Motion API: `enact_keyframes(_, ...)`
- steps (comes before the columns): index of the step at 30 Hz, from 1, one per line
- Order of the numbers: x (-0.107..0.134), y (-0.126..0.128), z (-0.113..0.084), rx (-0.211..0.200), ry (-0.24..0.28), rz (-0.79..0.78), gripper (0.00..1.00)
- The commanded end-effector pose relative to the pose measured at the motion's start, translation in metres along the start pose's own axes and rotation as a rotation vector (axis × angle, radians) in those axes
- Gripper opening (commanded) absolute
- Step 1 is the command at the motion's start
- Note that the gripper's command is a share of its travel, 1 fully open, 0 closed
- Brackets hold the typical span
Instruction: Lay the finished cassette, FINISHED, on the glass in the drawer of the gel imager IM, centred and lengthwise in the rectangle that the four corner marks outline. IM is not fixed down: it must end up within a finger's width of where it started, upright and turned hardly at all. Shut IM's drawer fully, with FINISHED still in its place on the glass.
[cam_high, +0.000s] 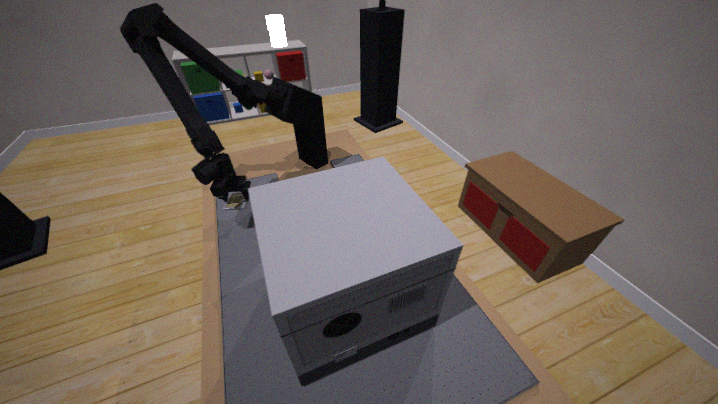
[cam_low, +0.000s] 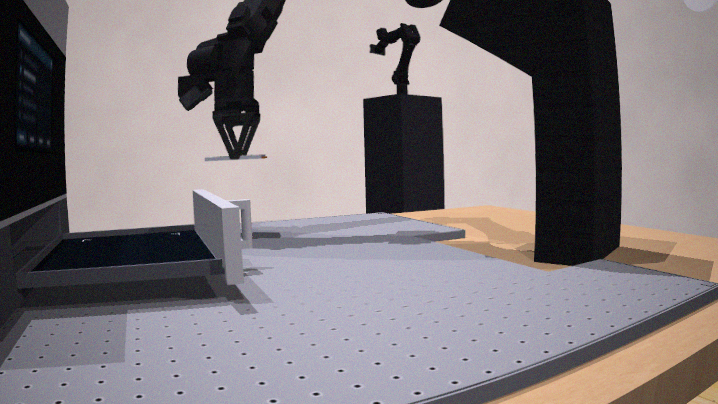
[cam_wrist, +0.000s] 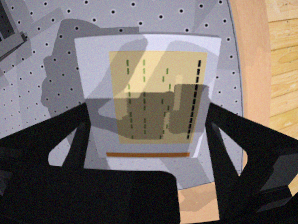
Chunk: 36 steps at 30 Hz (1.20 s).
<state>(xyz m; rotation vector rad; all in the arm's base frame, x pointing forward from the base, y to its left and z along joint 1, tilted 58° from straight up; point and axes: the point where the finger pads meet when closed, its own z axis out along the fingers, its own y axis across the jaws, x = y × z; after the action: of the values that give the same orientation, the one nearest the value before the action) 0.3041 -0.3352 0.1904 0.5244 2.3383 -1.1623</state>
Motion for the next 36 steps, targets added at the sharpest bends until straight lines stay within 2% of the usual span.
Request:
enact_keyframes(1,-0.006,-0.005,-0.01,0.004,-0.017,0.019,0.8)
enact_keyframes(33,-0.006,-0.005,-0.01,0.004,-0.017,0.019,0.8)
enact_keyframes(36,-0.001,0.022,-0.002,-0.006,-0.007,-0.117,0.8)
